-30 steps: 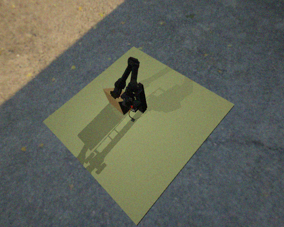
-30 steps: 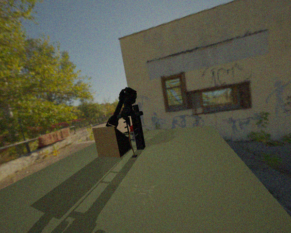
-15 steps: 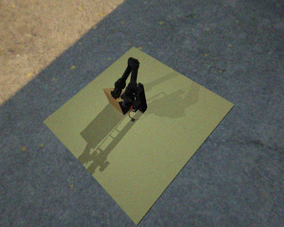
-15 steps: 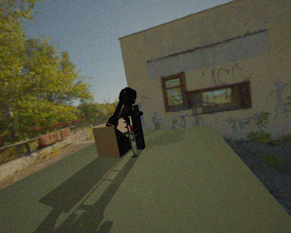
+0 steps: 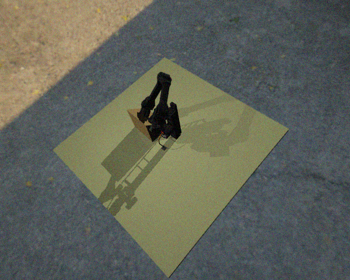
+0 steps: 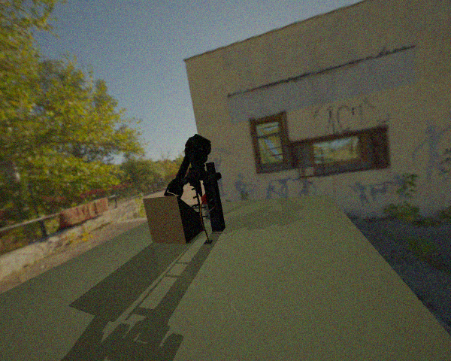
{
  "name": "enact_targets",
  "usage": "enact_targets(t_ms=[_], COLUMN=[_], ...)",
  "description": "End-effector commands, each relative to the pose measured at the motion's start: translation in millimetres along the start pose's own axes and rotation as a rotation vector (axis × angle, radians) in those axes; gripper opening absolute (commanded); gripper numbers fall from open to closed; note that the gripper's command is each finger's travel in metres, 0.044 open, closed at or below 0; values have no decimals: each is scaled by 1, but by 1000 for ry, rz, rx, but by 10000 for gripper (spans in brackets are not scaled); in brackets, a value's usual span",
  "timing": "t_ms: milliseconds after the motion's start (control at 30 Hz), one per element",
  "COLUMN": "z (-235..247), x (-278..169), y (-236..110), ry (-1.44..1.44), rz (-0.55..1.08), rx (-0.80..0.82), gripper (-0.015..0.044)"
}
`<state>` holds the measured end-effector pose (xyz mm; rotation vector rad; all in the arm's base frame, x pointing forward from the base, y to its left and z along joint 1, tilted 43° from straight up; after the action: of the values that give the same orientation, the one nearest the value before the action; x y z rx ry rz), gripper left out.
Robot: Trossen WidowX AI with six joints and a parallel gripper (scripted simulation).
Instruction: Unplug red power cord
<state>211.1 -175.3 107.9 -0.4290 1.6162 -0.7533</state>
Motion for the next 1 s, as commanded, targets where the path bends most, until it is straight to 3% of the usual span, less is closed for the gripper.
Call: enact_targets(t_ms=[0, 100, 533, 667, 800, 967], z=[5, 6, 5, 9, 13, 13], x=[26, 31, 22, 40, 78, 80], y=[-8, -9, -4, -10, -20, -21], ry=[-11, -11, -9, -9, -10, -10], rz=[-82, -82, -77, -80, -81, -81], rx=[21, 21, 22, 22, 23, 23], gripper=[0, 0, 341, 440, 440, 440])
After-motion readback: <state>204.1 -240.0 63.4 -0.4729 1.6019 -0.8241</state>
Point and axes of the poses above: the point midway between the two fingers, 35 mm back from their tips, its own y axis out along the fingers, its own z axis across the jaws, x = y × z, the point moved 9 cm from there along -y, back along the fingers, and after that the axes turned 8 degrees about y, right-handed, at the moved point
